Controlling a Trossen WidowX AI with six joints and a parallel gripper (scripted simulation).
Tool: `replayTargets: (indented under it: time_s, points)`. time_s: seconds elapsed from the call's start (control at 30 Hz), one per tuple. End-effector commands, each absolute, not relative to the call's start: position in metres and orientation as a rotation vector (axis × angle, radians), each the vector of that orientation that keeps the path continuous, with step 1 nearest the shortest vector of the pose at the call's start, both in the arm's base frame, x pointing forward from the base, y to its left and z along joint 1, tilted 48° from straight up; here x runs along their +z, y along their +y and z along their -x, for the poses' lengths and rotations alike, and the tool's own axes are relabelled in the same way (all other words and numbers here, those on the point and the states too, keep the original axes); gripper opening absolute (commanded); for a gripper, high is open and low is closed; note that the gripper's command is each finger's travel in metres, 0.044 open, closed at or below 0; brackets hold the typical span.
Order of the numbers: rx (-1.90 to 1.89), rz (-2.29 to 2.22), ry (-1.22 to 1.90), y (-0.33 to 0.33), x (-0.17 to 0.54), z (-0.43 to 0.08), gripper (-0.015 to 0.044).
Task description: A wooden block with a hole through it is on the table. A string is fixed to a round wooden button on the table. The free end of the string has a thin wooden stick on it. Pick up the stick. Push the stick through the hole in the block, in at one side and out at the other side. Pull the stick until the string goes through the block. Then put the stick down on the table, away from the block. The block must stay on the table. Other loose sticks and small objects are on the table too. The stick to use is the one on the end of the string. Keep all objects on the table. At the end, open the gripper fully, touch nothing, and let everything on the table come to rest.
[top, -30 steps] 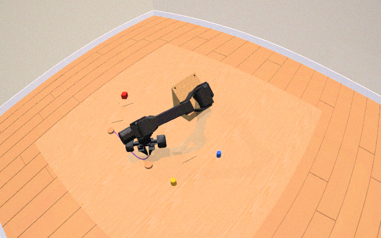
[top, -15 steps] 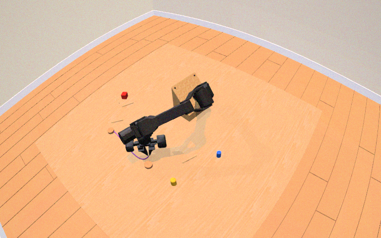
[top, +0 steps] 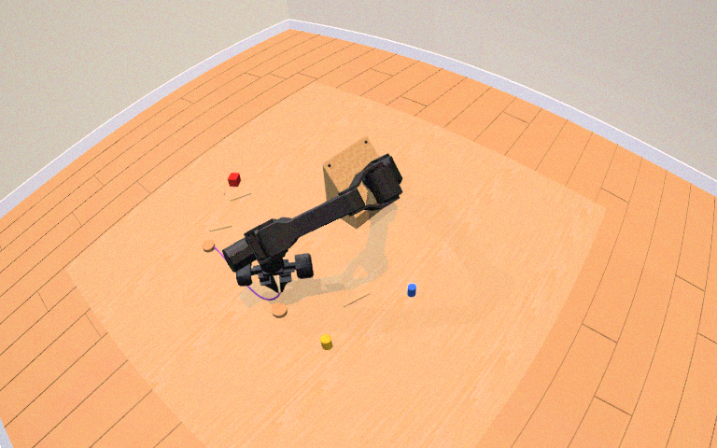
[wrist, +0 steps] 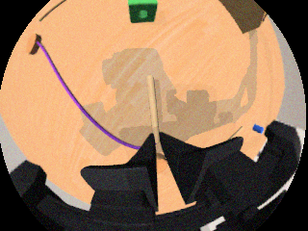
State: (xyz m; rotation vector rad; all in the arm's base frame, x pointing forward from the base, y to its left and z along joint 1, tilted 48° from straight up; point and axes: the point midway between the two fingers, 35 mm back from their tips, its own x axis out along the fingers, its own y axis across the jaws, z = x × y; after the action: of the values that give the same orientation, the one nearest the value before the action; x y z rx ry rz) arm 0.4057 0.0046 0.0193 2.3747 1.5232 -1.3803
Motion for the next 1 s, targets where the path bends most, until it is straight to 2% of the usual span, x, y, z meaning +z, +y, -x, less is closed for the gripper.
replayTargets:
  time_s: [0.0, 0.97]
  points:
    - [-1.373, -2.381, 1.520, 0.004, 0.022, -0.407, 0.0000]
    - [-1.376, -2.380, 1.516, -0.013, -0.001, -0.384, 0.0000]
